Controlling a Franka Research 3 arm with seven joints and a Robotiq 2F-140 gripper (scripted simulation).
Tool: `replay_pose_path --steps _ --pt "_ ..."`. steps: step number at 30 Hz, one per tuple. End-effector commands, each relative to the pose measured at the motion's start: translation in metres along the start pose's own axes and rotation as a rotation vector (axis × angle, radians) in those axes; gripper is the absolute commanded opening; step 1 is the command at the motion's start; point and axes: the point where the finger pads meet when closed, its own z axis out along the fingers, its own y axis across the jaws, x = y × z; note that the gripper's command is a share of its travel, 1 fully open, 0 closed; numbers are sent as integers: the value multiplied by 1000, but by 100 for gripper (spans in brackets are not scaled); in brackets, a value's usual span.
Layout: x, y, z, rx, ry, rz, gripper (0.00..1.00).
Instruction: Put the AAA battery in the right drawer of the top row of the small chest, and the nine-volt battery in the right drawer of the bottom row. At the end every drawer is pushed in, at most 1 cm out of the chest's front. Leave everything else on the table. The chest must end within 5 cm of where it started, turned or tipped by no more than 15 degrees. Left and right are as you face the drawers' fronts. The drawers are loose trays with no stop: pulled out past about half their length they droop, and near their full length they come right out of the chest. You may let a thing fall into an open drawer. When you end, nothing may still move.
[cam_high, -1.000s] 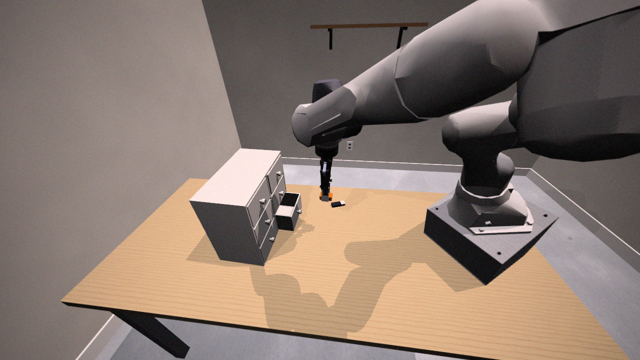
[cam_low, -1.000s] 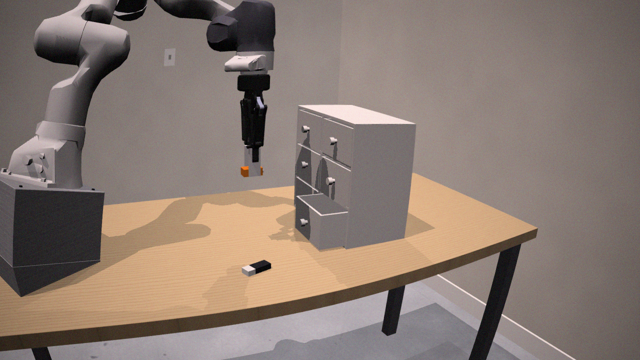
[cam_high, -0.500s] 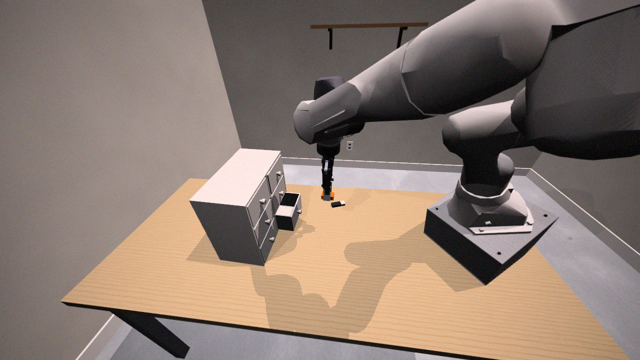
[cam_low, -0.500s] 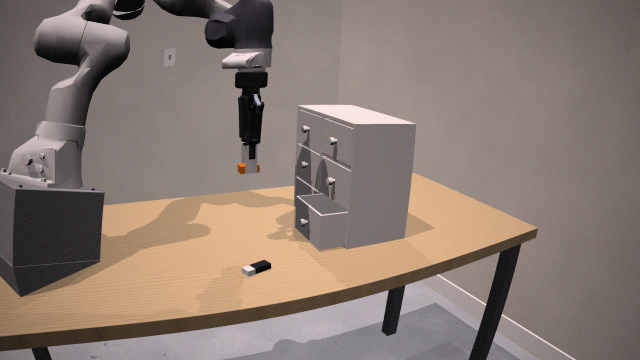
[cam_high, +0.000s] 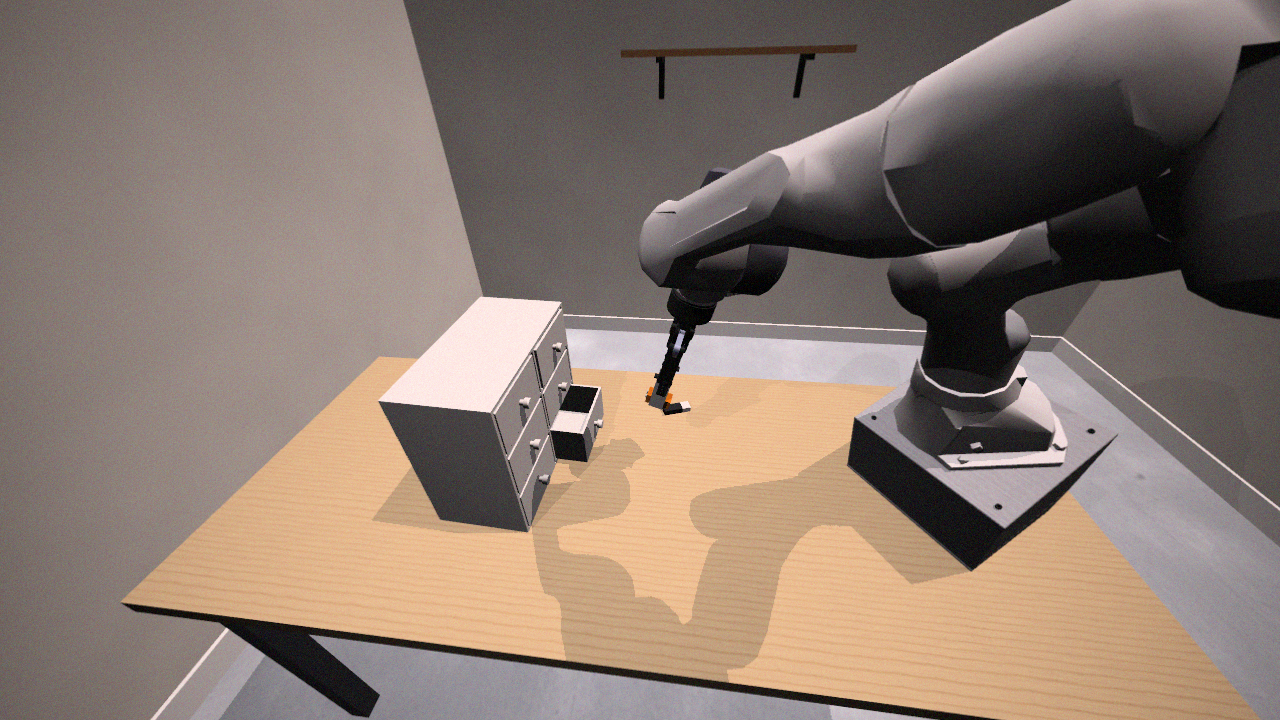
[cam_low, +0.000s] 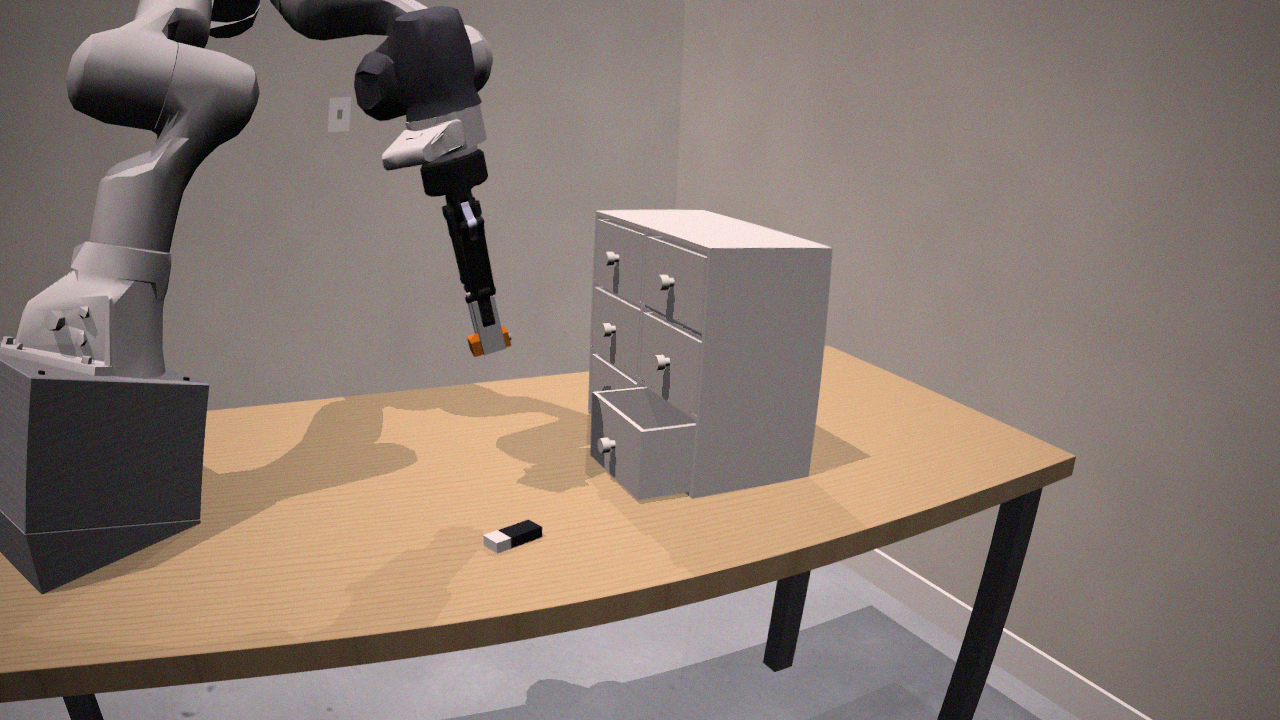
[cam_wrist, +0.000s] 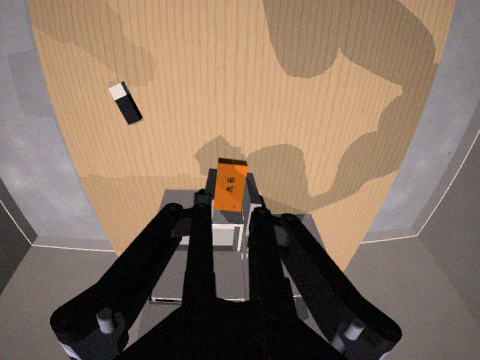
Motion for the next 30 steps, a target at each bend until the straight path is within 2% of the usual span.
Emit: replay_pose_path --steps 1,7,12,14,18,22,30 --pt "-8 -8 -4 20 -125 -82 14" --pt "-4 -8 -4 13 -297 -84 14" --pt "-1 -8 -3 8 -415 -84 14" --pt "-1 -8 -3 8 -415 -84 14" --pt "1 -9 -3 5 -481 -85 14" --pt "1 -9 -3 3 -519 -85 14" --pt "2 -9 -3 3 -536 -85 14"
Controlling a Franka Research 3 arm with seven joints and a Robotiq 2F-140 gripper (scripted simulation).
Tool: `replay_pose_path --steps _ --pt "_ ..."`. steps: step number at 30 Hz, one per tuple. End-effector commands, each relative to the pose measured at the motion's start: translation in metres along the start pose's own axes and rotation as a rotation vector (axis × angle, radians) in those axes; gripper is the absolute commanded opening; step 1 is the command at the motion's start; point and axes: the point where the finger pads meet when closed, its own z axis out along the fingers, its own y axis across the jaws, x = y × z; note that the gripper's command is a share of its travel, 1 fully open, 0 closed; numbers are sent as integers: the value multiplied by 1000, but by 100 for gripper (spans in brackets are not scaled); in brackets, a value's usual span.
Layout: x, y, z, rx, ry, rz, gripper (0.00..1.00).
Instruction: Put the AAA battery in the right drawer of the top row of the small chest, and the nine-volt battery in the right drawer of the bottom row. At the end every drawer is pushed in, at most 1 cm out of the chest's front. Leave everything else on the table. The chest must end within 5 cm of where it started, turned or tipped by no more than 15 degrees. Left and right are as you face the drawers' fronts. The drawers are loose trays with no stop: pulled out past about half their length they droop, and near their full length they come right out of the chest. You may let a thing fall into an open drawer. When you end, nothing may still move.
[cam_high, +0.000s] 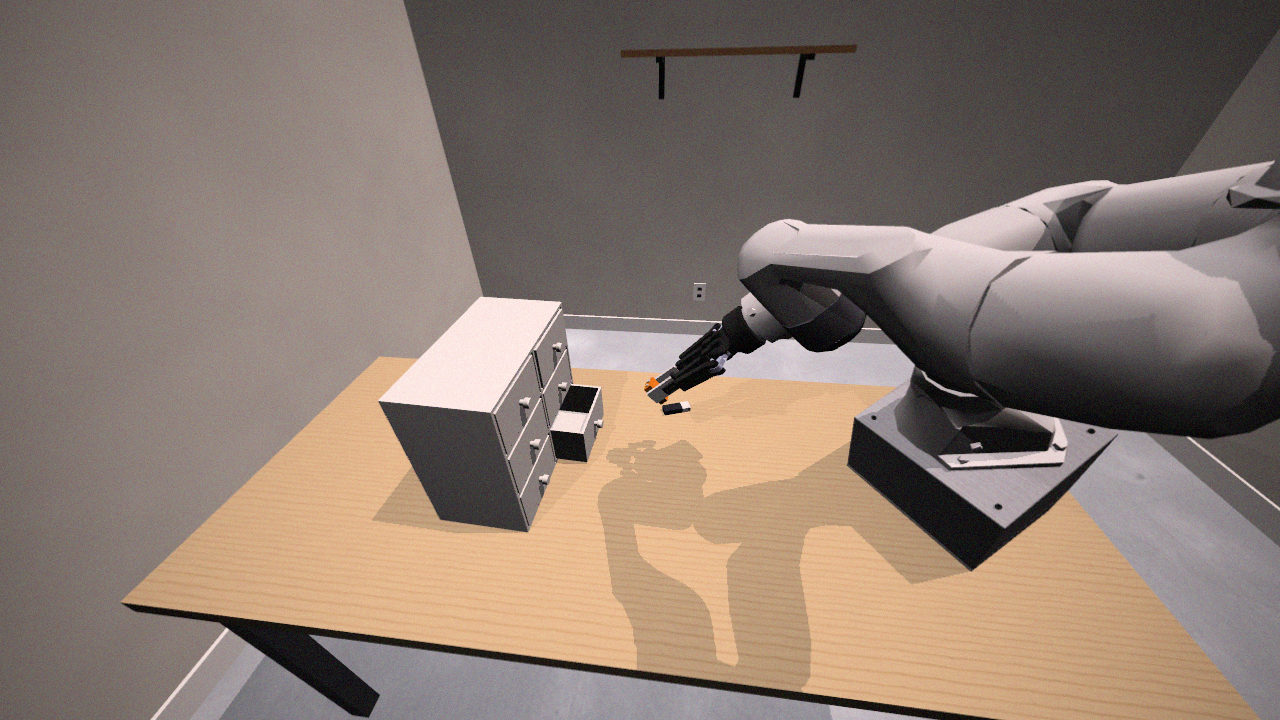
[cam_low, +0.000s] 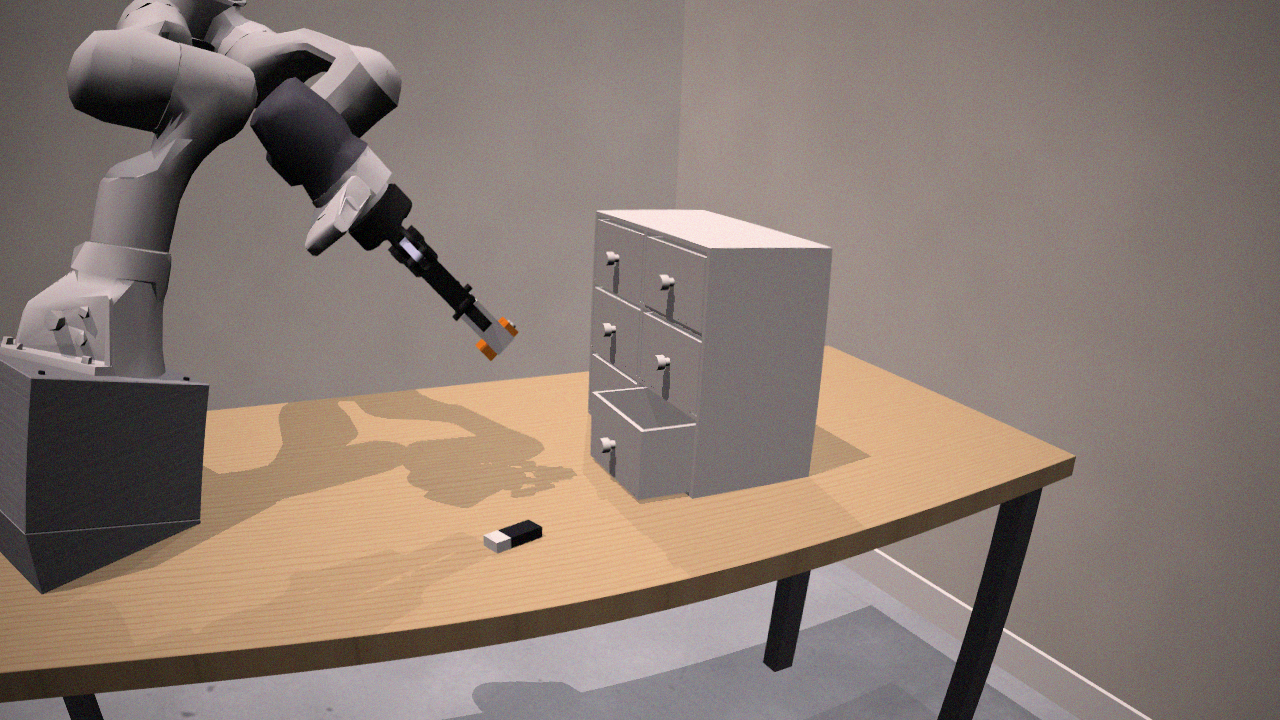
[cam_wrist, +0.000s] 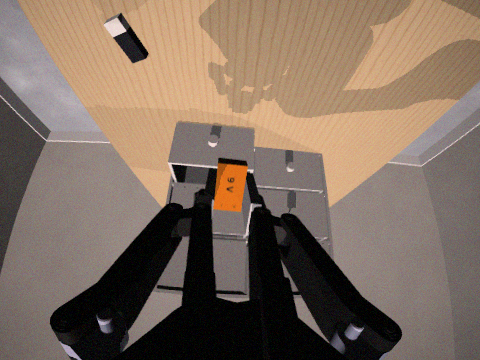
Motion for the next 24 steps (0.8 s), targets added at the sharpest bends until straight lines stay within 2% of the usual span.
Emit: replay_pose_path --steps 1,18,24 --pt "-3 3 1 -11 -16 -31 14" --pt "-7 3 7 -11 -16 -31 14" --pt "-12 4 17 -11 -16 -31 14"
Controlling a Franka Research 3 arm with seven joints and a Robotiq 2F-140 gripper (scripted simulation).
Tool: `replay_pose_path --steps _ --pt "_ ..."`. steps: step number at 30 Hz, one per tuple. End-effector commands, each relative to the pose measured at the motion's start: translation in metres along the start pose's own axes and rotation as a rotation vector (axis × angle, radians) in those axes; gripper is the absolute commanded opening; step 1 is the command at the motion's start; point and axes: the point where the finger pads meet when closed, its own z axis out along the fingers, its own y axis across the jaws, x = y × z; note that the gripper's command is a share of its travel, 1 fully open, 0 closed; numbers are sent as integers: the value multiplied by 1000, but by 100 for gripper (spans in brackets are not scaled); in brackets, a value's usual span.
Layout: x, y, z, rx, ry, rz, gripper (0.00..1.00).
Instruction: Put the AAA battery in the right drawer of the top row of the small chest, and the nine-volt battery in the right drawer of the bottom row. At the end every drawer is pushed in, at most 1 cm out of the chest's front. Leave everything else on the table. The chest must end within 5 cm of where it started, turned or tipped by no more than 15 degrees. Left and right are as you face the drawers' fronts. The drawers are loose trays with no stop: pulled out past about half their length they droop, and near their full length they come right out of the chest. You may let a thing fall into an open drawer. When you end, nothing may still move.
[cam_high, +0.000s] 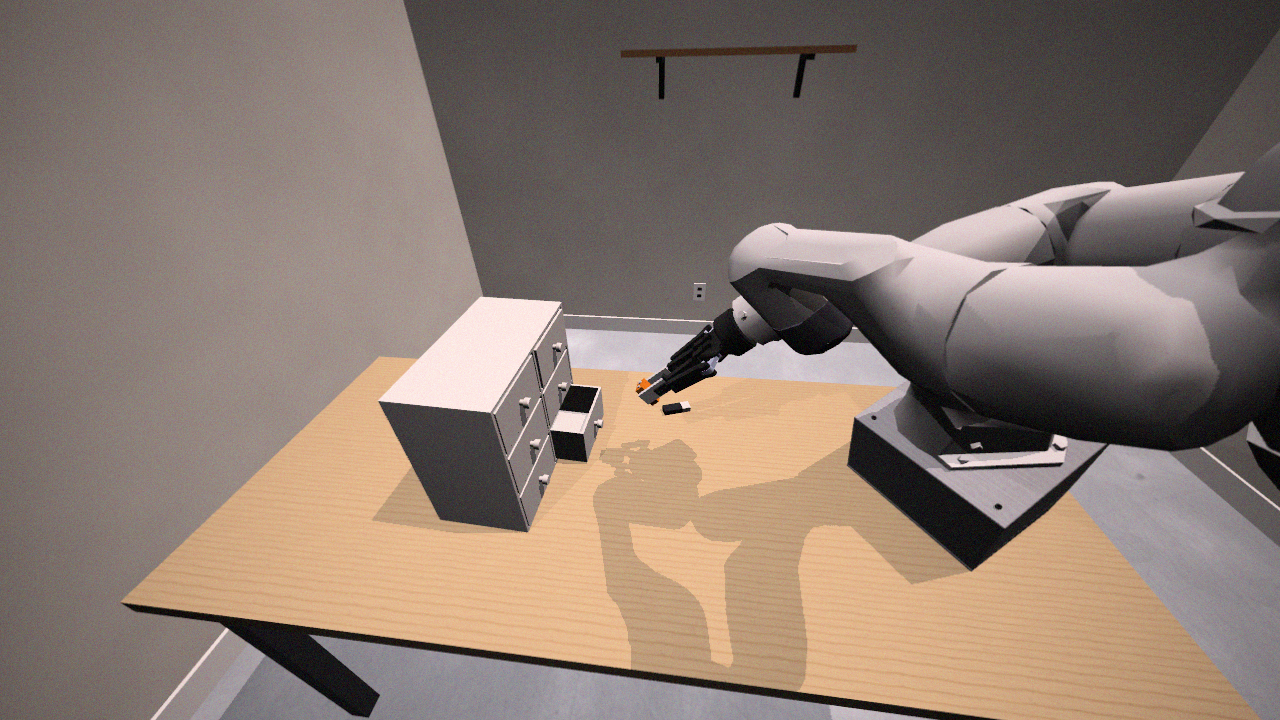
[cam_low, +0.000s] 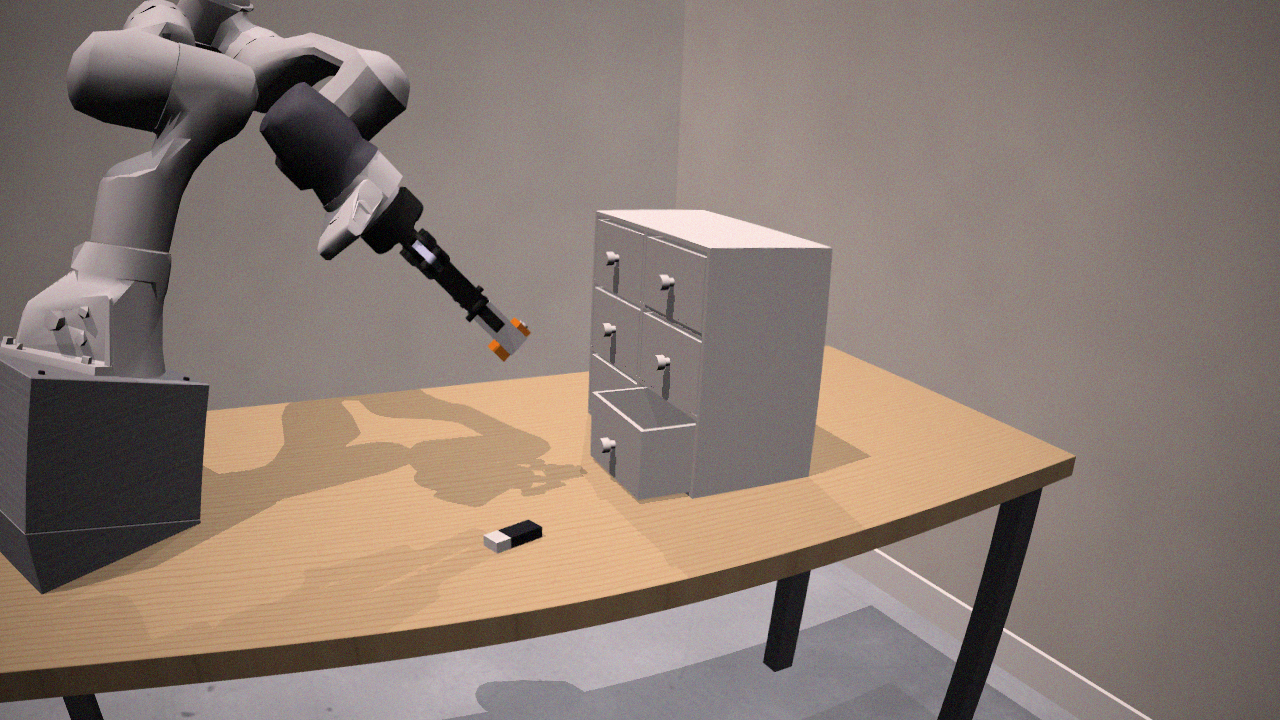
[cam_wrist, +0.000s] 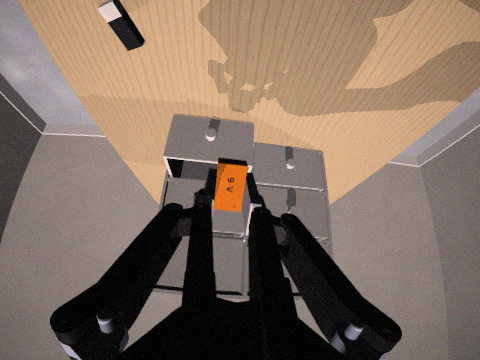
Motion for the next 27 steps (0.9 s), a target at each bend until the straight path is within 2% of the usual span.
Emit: replay_pose_path --steps 1,9,11,27 --pt "-4 1 7 -3 -1 -9 14" --pt "-15 1 29 -3 -1 -9 14" --pt "-15 1 29 -3 -1 -9 14" --pt "-44 2 90 -3 -1 -9 14"
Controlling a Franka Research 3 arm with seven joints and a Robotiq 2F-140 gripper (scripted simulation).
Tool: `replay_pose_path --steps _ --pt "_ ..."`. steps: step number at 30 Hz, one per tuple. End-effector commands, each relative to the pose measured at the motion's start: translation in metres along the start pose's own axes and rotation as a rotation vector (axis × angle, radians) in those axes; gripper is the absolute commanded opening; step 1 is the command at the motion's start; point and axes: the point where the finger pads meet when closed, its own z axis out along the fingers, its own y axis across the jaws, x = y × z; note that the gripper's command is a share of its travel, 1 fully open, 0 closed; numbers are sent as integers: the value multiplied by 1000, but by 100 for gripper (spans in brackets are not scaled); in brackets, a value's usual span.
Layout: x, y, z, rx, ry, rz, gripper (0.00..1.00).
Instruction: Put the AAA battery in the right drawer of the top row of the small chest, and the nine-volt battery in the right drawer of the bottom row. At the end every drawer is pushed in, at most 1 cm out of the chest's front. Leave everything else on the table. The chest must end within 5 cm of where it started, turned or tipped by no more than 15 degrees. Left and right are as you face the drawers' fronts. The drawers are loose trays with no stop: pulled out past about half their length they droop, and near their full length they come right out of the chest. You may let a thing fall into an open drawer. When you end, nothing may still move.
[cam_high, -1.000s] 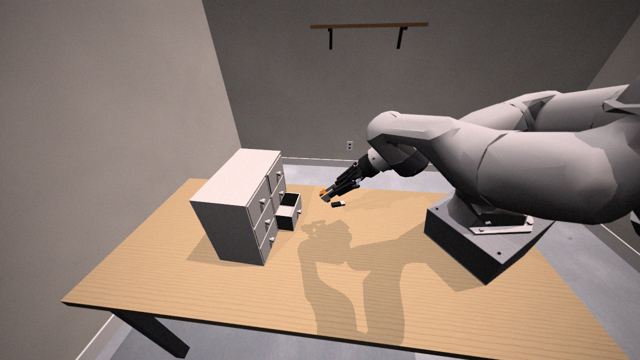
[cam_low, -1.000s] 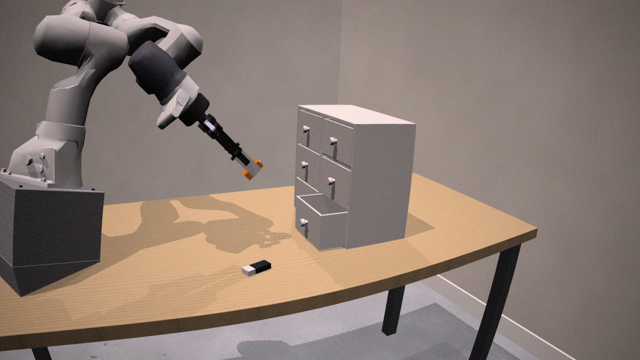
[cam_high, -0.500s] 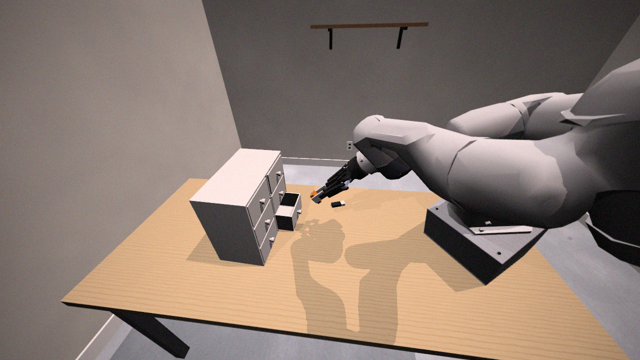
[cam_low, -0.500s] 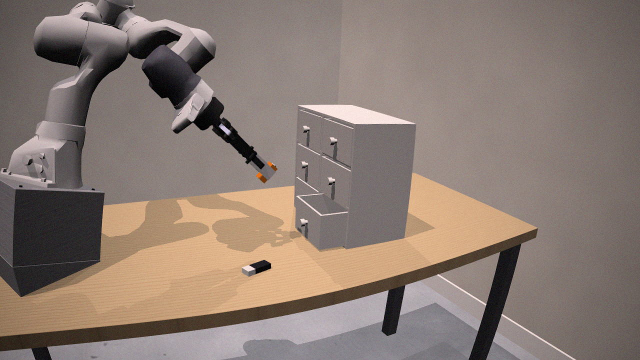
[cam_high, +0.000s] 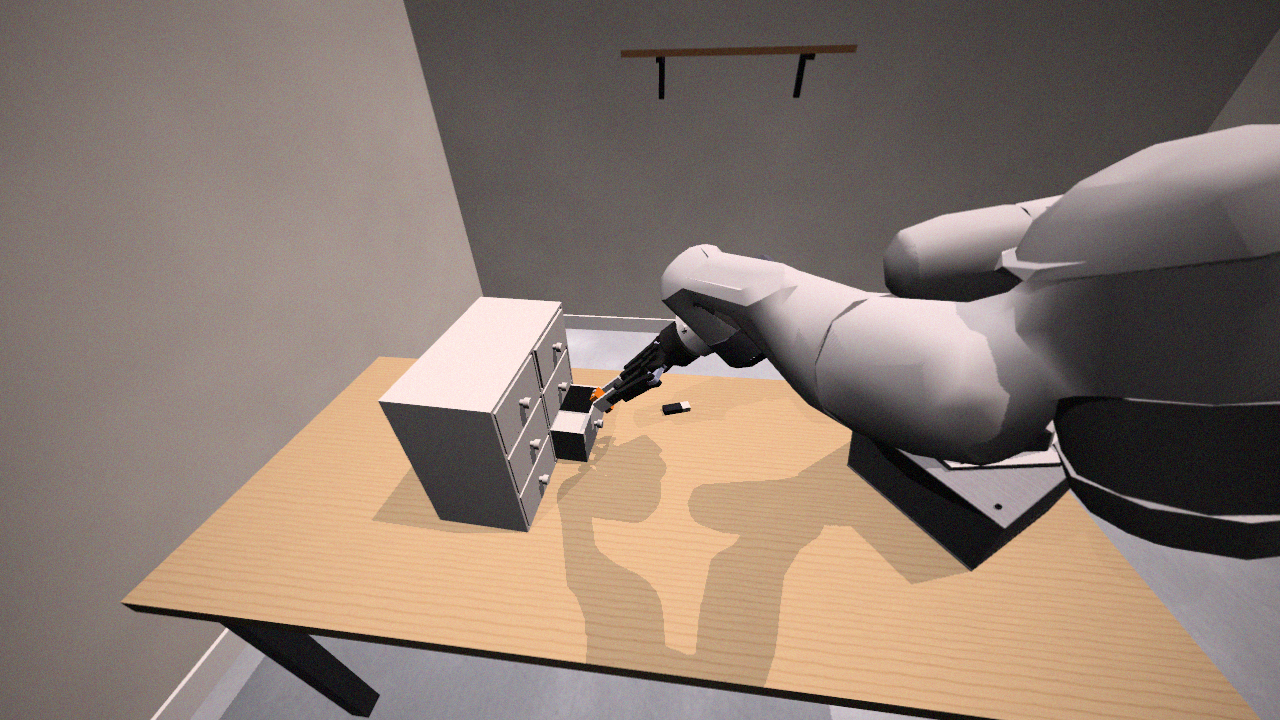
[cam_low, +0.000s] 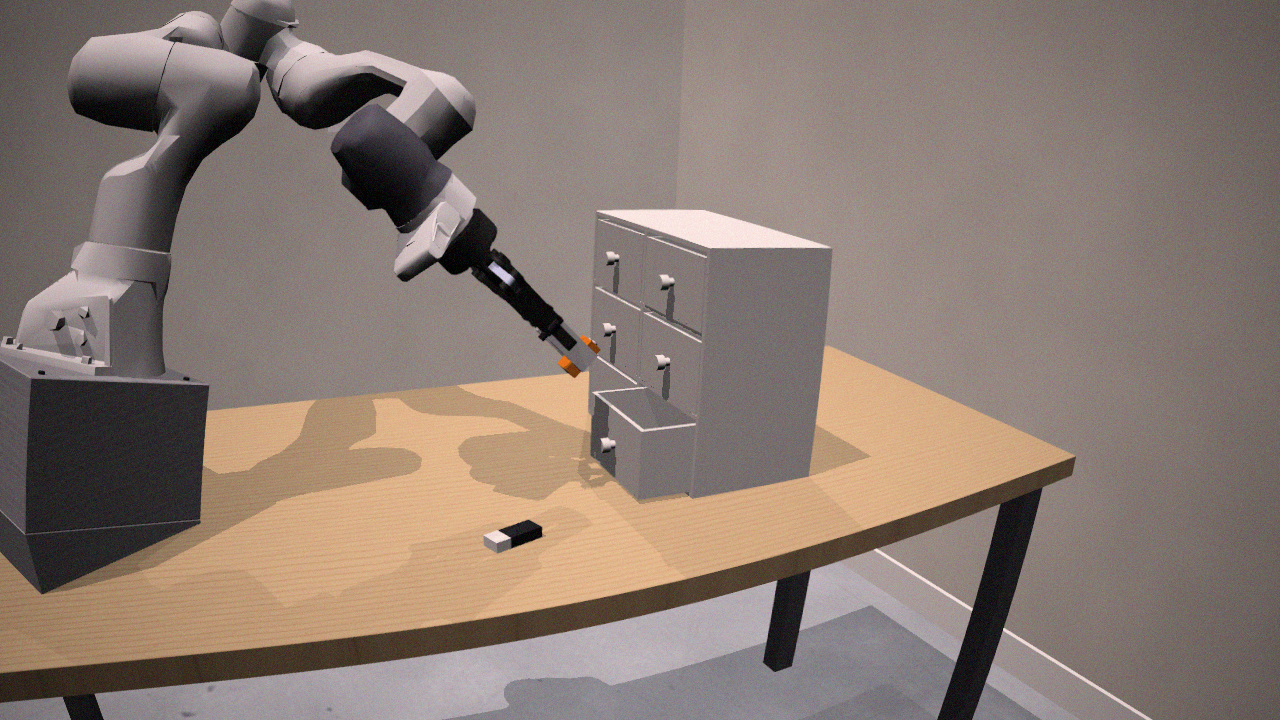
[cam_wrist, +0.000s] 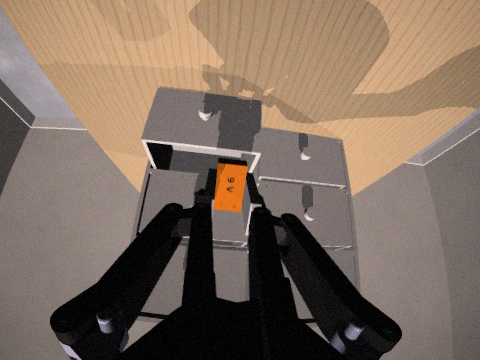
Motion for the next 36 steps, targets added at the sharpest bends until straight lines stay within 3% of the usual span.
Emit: replay_pose_path --steps 1,16,36 --pt "-1 -3 5 9 6 3 14" --pt "-24 -4 53 9 6 3 14" --pt "-32 -4 69 9 6 3 14"
